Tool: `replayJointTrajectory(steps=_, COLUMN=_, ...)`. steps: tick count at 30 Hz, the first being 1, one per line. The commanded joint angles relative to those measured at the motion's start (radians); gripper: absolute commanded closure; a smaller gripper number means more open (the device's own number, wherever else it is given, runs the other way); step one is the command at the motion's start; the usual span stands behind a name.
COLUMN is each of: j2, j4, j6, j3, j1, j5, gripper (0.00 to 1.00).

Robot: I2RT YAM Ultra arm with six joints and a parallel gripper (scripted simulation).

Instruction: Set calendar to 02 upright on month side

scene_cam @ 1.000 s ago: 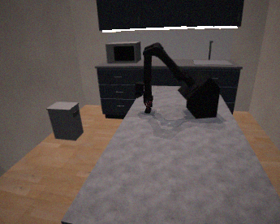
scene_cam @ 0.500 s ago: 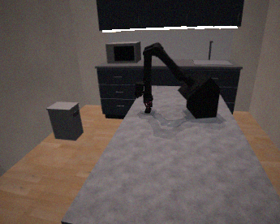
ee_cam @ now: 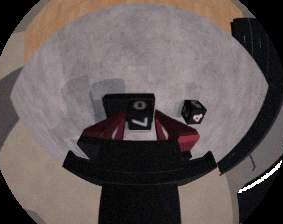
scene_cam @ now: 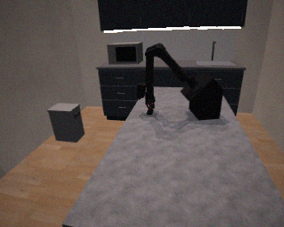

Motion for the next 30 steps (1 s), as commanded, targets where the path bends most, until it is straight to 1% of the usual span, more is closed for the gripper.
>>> replayJointTrajectory(steps=1, j2=-0.005, j4=0.007, j6=0.001, j3=0.003, j1=-0.001, j5=0.001, gripper=0.53)
replayJointTrajectory(steps=5, j2=-0.005, j4=0.007, j6=0.001, j3=0.003, j1=-0.001, j5=0.001, gripper=0.53)
replayJointTrajectory(steps=6, j2=-0.005, j4=0.007, j6=0.001, j3=0.003, j1=-0.001, j5=0.001, gripper=0.73)
replayJointTrajectory(steps=30, j2=-0.005, j4=0.007, j6=0.001, j3=0.003, j1=-0.001, j5=0.001, gripper=0.73)
